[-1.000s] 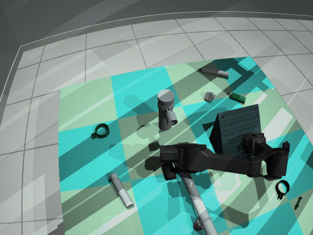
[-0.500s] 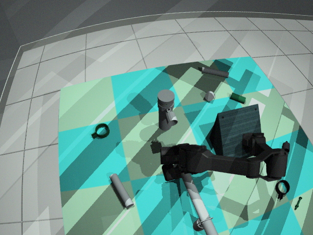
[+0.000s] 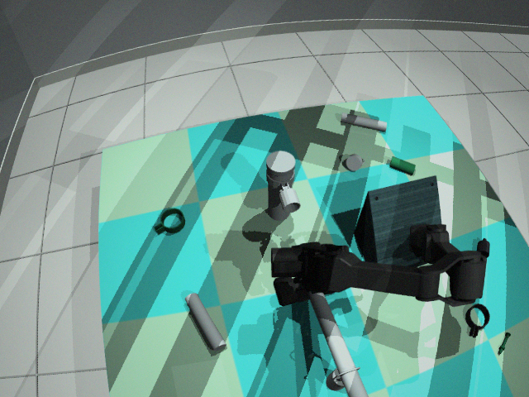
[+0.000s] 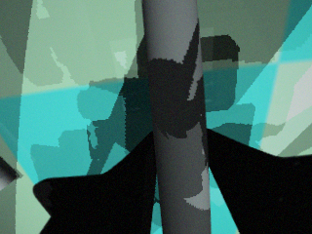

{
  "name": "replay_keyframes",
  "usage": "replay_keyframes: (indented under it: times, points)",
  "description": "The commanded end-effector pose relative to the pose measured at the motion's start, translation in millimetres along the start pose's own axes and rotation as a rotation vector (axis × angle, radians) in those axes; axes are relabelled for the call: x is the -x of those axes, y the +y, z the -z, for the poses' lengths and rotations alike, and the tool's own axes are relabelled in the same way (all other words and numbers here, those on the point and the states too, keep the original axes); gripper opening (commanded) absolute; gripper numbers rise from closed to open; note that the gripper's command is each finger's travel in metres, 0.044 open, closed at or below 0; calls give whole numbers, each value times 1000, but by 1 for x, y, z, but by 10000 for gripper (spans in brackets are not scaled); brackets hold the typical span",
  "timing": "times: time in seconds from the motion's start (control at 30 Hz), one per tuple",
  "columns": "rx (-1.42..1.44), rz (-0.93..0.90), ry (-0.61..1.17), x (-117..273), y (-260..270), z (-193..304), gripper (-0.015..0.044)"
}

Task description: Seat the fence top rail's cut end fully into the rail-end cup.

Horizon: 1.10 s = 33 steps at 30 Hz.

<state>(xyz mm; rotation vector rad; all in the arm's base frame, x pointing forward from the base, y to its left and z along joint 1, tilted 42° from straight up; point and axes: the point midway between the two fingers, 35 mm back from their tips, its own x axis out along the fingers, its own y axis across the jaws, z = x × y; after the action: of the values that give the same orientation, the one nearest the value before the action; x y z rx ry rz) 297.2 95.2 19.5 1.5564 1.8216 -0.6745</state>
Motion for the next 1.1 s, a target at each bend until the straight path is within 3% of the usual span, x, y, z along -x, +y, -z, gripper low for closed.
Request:
replay_keyframes:
  times: [0.0, 0.2, 0.6, 1.07]
  points:
    - [-3, -1, 4, 4, 1, 0, 5]
    - [6, -4, -63, 18, 4, -7, 0]
    - [31, 6, -371, 89, 8, -32, 0]
    - [29, 8, -351, 85, 8, -29, 0]
